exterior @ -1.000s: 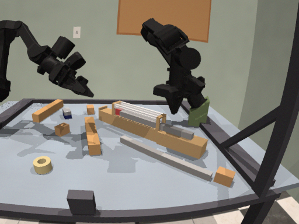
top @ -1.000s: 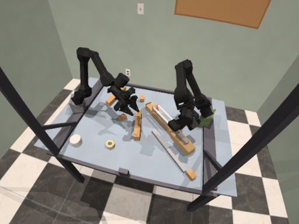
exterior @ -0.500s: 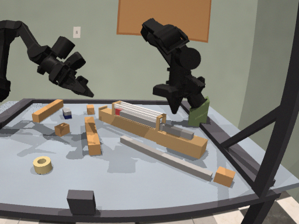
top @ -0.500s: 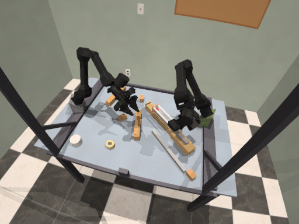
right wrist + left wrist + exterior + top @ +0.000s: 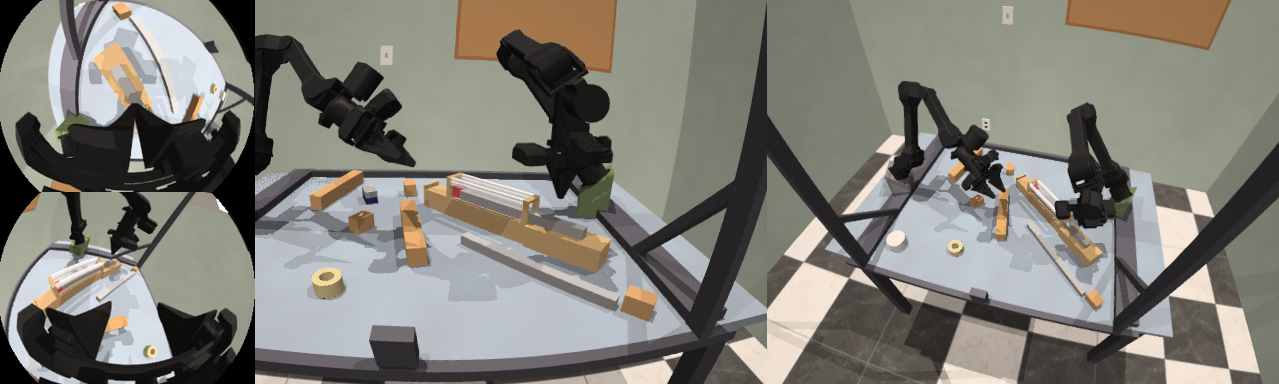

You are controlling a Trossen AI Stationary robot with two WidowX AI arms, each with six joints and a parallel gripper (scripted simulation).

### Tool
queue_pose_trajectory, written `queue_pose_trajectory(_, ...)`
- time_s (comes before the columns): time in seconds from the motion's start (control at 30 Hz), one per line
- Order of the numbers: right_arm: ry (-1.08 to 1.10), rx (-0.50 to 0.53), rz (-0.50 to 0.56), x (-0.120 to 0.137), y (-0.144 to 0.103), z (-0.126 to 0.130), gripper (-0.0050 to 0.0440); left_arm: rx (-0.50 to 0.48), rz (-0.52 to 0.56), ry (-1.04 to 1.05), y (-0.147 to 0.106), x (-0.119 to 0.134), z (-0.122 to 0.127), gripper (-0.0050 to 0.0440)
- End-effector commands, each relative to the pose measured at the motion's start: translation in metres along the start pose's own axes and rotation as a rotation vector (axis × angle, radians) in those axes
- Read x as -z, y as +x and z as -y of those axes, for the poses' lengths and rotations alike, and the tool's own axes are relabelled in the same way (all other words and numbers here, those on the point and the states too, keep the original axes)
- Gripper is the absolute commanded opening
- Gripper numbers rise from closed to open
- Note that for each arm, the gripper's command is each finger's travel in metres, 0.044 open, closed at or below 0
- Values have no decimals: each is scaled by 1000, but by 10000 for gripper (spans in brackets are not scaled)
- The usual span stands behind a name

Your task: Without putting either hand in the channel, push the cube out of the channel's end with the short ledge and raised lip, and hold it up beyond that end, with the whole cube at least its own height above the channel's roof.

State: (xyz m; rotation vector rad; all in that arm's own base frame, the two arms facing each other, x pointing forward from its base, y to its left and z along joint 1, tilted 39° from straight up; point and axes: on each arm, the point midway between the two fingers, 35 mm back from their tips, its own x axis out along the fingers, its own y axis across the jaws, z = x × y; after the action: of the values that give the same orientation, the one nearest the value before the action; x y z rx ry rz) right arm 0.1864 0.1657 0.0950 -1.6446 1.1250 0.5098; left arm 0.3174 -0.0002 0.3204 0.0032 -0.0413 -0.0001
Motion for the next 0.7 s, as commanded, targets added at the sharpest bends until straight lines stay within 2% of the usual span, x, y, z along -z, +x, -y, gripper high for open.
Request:
queue_pose_trajectory(0.0, 103, 5, 9, -6, -4, 2, 0, 1, 24, -3, -2, -9, 0, 327)
queue_pose_trajectory(0.47, 679, 1, 10, -22, -3, -6, 0, 1, 24, -3, -2, -9, 0, 327)
queue_pose_trajectory(0.53, 679, 1, 10, -22, -3, -6, 0, 1, 24, -3, -2, -9, 0, 327)
queue_pose_trajectory(0.67, 843, -1, 10, -27, -3, -9, 0, 1, 24, -3, -2, -9, 0, 327)
